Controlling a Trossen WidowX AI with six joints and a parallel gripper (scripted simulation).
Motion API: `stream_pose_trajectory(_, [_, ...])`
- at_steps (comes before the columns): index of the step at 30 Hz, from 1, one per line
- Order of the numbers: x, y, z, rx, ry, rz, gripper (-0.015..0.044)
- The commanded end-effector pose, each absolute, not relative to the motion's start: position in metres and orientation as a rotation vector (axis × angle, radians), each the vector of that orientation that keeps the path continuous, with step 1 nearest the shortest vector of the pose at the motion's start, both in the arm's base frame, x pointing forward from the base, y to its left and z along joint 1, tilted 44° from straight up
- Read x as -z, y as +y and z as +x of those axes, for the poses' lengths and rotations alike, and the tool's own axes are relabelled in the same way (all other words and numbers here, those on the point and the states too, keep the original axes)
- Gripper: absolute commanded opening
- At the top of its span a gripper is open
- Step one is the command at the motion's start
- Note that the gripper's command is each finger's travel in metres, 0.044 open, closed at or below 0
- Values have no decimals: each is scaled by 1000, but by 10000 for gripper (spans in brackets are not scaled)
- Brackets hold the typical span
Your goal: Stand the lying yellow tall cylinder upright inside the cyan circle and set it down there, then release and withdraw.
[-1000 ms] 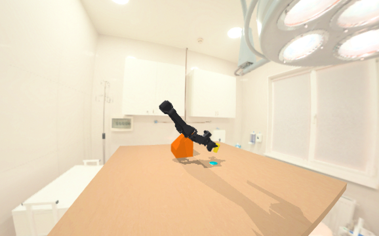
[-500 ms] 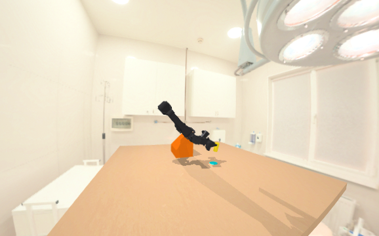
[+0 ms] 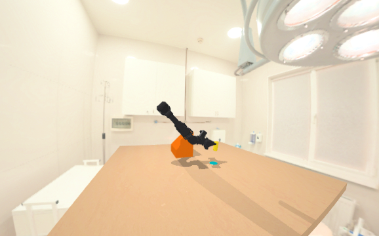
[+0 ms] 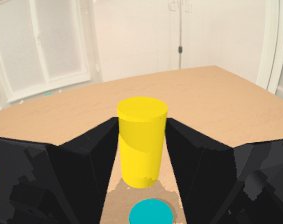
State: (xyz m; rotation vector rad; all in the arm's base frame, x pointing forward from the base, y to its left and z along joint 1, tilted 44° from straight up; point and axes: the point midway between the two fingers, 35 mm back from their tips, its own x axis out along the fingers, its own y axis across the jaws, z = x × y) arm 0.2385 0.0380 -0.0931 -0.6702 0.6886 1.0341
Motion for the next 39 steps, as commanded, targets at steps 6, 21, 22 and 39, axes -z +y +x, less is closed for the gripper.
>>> stream_pose_trajectory(6, [83, 37, 237, -1026, 599, -692, 105])
stream_pose_trajectory(21, [78, 36, 236, -1020, 553, -704, 105])
stream_pose_trajectory(22, [78, 36, 236, -1020, 553, -704, 105])
stream_pose_trajectory(39, [98, 15, 238, -1022, 564, -710, 105])
